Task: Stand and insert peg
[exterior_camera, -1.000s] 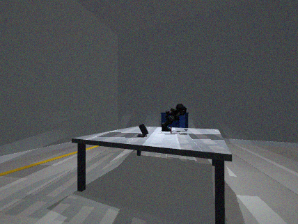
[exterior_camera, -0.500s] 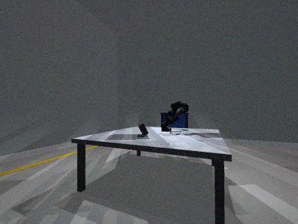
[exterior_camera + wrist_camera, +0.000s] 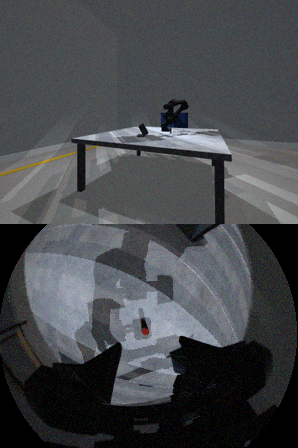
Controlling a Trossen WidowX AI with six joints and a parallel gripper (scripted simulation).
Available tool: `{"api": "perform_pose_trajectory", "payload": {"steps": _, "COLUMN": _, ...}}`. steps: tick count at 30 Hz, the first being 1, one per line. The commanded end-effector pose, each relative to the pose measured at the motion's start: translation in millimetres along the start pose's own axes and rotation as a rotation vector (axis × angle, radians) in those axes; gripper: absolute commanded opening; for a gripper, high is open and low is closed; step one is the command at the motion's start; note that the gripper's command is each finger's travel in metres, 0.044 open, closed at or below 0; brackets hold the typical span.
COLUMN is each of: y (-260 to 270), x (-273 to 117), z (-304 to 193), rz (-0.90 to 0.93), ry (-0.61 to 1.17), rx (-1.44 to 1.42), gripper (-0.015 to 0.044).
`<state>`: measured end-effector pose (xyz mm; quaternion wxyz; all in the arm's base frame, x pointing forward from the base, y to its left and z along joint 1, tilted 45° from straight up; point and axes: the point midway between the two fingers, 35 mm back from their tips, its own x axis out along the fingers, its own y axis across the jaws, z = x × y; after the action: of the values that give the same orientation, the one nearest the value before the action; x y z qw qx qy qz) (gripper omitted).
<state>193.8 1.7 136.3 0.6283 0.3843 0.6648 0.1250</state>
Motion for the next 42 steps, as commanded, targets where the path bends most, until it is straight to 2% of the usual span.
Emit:
{"api": "perform_pose_trajectory", "payload": {"steps": 1, "y": 3, "x": -2, "z": 1, "rz": 0.034, "ry": 0.013, "rx": -0.001, "gripper": 0.044}}
{"api": "perform_pose_trajectory", "payload": {"steps": 7, "y": 3, "x": -1, "z": 1, "rz": 0.034, "ry": 0.013, "rx": 0.0, "gripper": 0.044}}
{"api": "perform_pose_trajectory", "payload": {"steps": 42, "y": 5, "x": 58, "z": 3, "rz": 0.031, "ry": 0.01, "rx": 0.015, "gripper": 0.044}}
